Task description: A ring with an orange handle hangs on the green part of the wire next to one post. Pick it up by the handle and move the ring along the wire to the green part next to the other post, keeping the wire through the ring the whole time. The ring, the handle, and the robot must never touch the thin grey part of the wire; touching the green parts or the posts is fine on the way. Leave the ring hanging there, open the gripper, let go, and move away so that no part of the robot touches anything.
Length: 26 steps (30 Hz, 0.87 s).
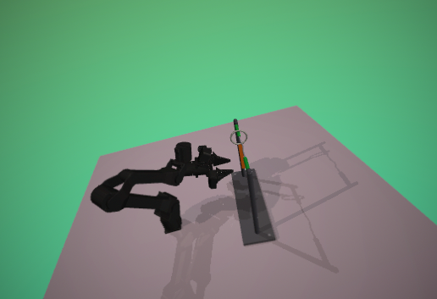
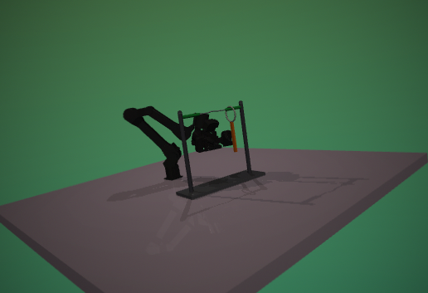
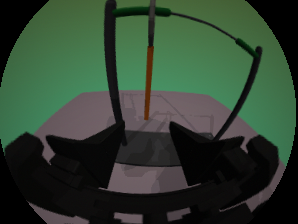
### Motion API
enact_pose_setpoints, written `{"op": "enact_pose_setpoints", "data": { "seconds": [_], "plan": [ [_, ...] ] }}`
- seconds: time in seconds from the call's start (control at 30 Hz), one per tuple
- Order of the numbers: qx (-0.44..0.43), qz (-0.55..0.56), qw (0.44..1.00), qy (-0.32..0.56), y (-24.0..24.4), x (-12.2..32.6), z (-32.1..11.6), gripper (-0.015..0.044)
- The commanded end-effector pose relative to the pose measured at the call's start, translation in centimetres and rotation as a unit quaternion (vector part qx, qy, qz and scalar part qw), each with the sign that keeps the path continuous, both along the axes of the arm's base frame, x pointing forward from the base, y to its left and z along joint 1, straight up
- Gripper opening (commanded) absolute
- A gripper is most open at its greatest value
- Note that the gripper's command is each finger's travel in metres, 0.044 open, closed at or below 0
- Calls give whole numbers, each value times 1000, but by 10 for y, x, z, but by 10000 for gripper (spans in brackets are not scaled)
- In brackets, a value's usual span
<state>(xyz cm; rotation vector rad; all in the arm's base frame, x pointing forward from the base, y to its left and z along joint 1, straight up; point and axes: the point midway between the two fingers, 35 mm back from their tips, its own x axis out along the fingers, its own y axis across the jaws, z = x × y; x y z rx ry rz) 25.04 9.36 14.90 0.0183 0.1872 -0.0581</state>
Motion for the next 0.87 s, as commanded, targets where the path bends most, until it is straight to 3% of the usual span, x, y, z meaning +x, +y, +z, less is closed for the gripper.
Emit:
{"op": "enact_pose_setpoints", "data": {
  "seconds": [0.0, 0.07, 0.83],
  "plan": [
    [0, -1, 1000, -2, -2, -20, 3, 396],
    [0, -1, 1000, -3, -3, -21, 3, 440],
    [0, -1, 1000, -3, -3, -21, 3, 440]
  ]
}}
